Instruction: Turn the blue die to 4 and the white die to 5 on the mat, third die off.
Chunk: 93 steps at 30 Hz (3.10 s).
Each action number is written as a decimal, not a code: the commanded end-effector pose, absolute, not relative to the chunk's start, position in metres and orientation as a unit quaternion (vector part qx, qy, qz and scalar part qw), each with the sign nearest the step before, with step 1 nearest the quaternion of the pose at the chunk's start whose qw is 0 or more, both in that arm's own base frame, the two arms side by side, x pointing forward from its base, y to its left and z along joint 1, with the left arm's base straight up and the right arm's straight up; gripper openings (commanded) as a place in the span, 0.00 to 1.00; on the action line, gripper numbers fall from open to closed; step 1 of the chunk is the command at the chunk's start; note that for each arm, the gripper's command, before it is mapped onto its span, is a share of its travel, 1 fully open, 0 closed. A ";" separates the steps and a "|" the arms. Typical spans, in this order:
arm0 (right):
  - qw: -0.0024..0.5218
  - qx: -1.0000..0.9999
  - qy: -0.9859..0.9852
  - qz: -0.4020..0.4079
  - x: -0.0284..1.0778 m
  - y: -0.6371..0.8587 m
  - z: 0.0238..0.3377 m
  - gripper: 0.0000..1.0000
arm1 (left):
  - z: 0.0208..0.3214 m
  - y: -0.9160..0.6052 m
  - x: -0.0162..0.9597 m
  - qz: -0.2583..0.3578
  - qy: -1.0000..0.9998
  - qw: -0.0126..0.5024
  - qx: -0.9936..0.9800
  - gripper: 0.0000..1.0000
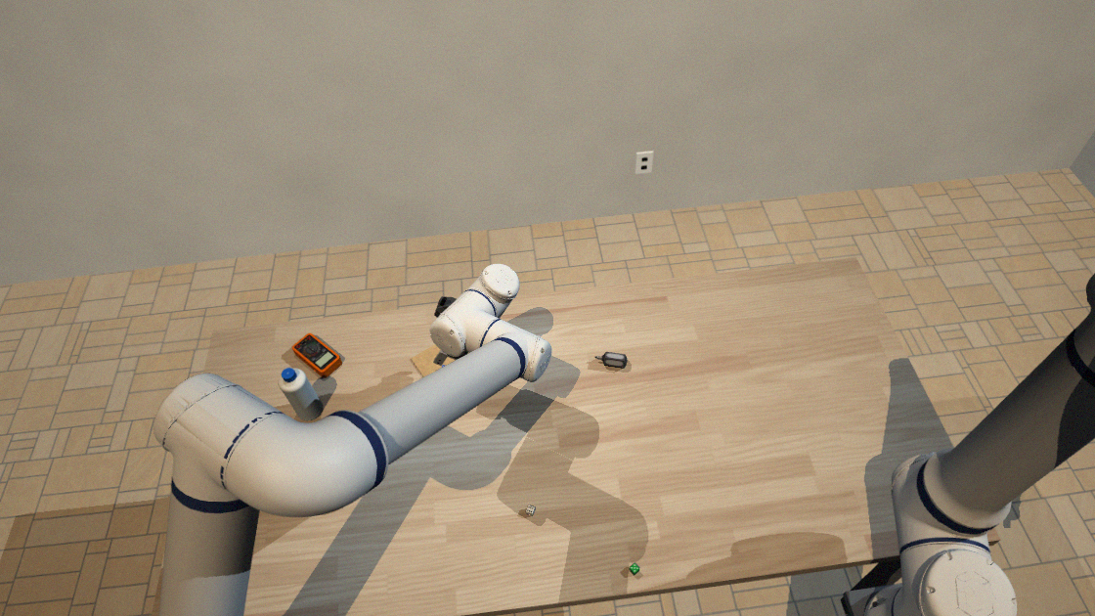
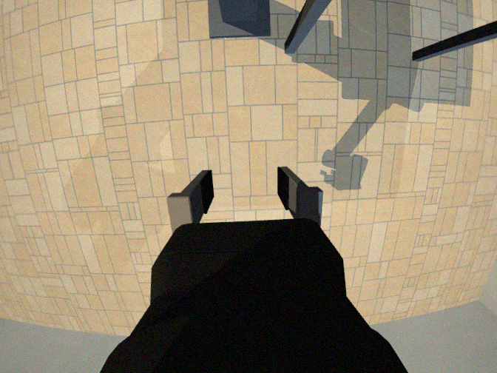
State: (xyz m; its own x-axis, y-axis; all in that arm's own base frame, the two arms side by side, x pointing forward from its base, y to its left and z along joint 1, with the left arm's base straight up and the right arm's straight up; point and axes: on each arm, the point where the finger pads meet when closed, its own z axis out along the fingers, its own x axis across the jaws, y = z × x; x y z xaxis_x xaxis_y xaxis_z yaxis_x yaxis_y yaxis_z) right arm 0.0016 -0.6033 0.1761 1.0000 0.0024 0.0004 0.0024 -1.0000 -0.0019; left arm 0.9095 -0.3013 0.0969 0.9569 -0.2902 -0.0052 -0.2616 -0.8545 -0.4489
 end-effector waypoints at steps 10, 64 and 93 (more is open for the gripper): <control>0.000 -1.000 -0.001 0.000 0.001 -0.604 0.177 1.00 | 0.101 -0.300 0.911 -0.019 0.147 0.129 -0.980 0.93; 0.000 -1.000 -0.001 0.000 0.001 -0.604 0.177 1.00 | 0.102 -0.297 0.909 0.000 0.140 0.000 -0.990 1.00; 0.000 -1.000 -0.001 0.000 0.001 -0.604 0.177 1.00 | 0.104 -0.384 0.773 0.000 -0.102 0.000 -0.995 1.00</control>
